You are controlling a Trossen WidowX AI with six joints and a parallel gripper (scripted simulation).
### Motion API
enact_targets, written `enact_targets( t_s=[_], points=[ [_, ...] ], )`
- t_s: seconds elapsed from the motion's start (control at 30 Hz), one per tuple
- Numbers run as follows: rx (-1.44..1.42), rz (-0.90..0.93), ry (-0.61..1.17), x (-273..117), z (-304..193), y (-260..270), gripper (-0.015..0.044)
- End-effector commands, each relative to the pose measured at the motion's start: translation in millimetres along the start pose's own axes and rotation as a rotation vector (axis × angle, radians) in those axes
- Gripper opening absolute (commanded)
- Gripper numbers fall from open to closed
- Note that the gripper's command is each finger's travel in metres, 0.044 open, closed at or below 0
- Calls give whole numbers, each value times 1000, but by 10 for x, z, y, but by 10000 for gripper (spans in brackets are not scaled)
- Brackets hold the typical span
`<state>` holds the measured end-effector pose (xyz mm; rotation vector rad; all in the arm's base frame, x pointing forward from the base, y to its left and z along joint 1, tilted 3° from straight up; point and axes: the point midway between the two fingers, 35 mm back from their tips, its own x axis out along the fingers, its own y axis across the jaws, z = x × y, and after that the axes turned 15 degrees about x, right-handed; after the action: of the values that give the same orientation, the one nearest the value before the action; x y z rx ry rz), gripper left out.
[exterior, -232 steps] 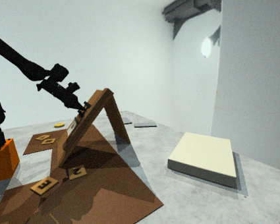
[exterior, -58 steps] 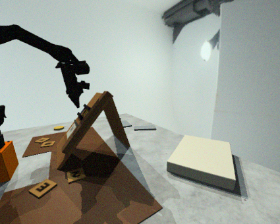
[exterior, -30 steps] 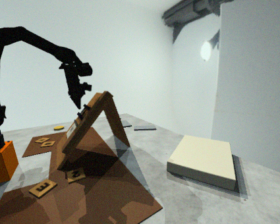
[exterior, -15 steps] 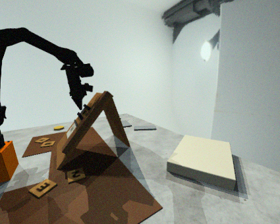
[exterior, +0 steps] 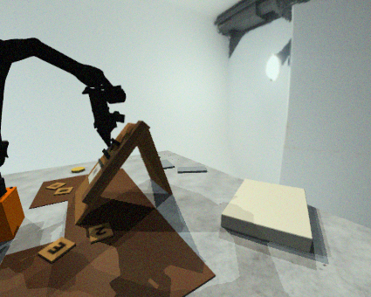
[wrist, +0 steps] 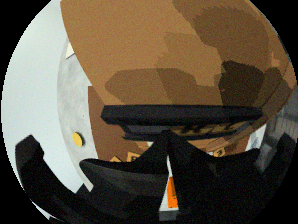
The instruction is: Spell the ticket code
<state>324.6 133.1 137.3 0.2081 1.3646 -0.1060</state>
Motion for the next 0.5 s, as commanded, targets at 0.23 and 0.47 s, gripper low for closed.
enact_targets(
  t_s=[0.23,0.47],
  points=[
    [-5,8,-2,36,44,28,0],
    [-5,8,-2,34,39,12,0]
  ],
)
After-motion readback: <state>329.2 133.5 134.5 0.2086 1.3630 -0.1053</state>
